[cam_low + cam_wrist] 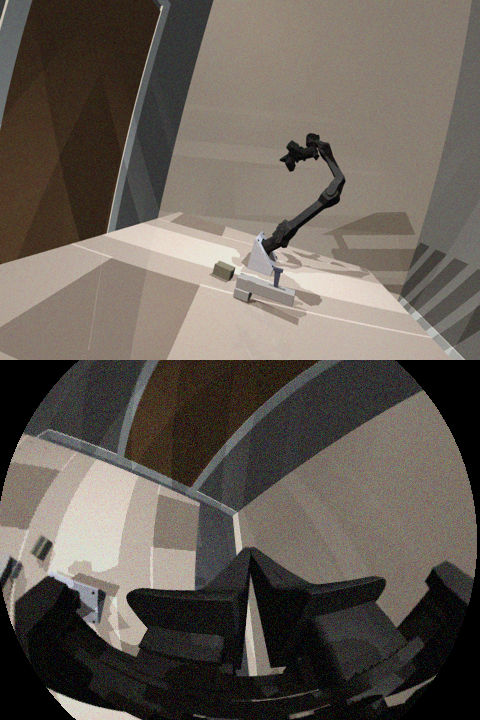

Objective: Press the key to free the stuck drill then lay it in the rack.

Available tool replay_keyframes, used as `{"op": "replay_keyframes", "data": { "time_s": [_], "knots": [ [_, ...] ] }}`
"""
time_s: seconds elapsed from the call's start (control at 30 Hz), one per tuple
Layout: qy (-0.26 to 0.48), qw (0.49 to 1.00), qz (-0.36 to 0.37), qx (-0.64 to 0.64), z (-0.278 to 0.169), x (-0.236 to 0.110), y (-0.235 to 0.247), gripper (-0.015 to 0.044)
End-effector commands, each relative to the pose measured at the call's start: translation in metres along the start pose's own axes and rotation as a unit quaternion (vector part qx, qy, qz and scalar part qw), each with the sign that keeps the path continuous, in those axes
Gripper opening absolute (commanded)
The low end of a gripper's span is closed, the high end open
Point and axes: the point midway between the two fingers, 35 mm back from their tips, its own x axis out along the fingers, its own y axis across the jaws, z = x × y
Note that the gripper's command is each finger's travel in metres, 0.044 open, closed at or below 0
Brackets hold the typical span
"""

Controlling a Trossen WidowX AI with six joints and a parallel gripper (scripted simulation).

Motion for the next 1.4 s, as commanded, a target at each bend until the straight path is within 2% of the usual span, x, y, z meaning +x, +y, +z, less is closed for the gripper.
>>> {"op": "replay_keyframes", "data": {
  "time_s": [0.0, 0.37, 0.7, 1.03, 1.37],
  "knots": [
    [-0.057, 0.996, 0.054, -0.034, 0.062, 0.003, 0.043, 0.0000],
    [-0.149, 0.961, 0.197, -0.124, 0.172, -0.019, 0.175, 0.0000],
    [-0.168, 0.901, 0.338, -0.214, 0.213, -0.066, 0.320, 0.0000],
    [-0.116, 0.823, 0.464, -0.306, 0.186, -0.124, 0.463, 0.0000],
    [0.008, 0.739, 0.545, -0.396, 0.093, -0.178, 0.576, 0.0000]
  ]
}}
